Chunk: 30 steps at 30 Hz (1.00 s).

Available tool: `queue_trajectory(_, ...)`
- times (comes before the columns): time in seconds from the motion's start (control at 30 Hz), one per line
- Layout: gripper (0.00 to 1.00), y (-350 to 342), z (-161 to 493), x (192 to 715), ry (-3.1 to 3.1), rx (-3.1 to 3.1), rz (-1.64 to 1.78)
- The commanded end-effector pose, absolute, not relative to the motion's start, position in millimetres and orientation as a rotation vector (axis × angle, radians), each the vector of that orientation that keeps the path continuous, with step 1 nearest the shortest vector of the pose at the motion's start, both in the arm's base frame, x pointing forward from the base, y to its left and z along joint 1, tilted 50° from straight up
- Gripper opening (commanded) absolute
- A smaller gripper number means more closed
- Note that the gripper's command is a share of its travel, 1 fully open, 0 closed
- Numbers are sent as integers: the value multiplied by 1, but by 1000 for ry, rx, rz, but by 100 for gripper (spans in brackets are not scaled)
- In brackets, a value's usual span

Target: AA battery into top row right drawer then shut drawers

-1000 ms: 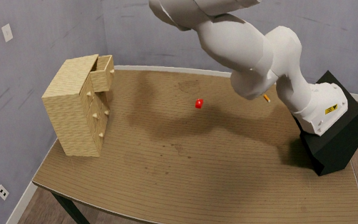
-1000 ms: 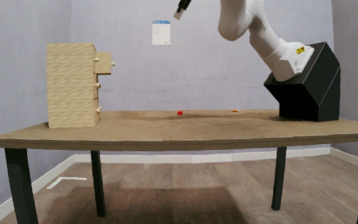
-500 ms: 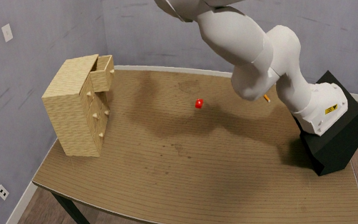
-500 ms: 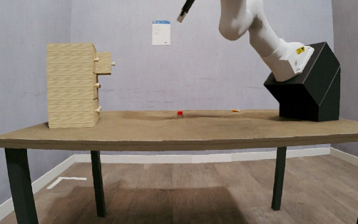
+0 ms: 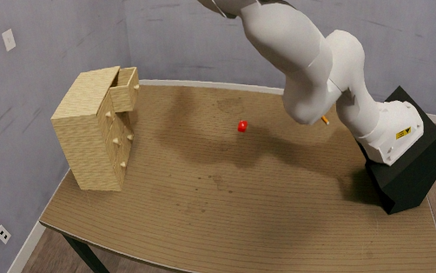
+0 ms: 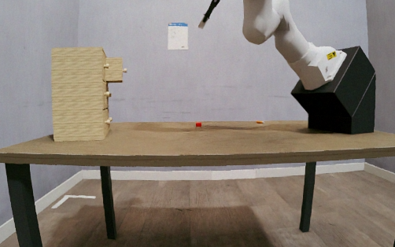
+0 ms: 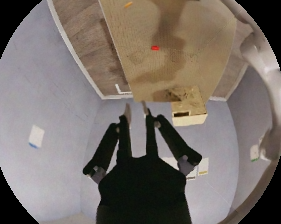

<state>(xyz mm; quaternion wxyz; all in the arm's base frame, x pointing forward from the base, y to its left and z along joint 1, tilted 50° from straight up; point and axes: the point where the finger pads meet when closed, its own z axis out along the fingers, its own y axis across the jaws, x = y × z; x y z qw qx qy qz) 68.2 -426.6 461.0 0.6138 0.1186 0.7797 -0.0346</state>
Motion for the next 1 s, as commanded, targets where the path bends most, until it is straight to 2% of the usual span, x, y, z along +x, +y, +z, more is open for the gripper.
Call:
queue_trajectory(0.0, 28, -431, 454, 67, 1809, 180, -158)
queue_trajectory(0.97, 28, -457, 394, 78, 1835, -60, -320)
